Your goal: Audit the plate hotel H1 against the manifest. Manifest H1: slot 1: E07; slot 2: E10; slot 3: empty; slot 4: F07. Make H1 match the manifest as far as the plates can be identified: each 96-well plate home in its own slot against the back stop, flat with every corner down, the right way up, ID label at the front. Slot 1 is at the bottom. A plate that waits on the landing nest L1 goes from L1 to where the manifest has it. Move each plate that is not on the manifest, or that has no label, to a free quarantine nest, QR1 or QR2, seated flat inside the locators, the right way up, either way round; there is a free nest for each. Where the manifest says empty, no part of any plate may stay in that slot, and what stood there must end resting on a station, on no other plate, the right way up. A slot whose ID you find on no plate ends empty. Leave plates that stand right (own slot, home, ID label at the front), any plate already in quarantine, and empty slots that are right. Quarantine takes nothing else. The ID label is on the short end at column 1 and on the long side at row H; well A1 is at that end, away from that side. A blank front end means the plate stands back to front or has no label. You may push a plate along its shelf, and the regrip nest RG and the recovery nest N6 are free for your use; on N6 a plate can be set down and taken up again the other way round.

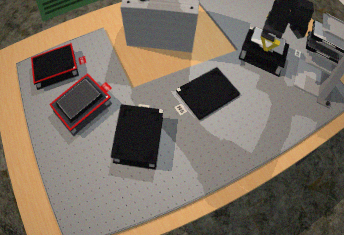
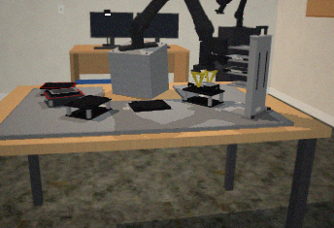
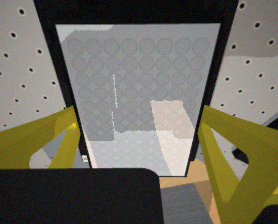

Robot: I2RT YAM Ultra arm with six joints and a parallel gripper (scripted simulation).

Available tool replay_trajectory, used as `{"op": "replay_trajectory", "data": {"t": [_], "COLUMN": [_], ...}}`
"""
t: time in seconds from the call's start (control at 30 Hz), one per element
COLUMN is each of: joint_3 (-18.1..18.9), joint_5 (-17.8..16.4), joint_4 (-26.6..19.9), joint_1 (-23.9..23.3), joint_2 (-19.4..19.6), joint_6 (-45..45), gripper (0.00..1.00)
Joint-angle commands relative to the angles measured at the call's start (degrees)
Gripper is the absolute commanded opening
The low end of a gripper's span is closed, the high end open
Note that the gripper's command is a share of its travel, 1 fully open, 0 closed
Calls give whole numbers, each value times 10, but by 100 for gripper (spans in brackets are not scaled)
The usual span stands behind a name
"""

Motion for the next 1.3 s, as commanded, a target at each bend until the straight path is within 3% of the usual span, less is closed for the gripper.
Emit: {"op": "replay_trajectory", "data": {"t": [0.0,0.1,0.23,0.33,0.53,0.83,0.87,1.27], "joint_3": [11,13,15,16,17,19,20,8], "joint_5": [0,0,0,0,0,0,0,0], "joint_4": [11,14,18,21,24,31,36,28], "joint_1": [3,2,-1,-2,-2,-3,-5,-3], "joint_2": [-11,7,-2,15,7,29,33,24], "joint_6": [-5,-6,-6,-7,-8,-9,-10,-6], "gripper": [86,86,86,86,86,86,100,100]}}
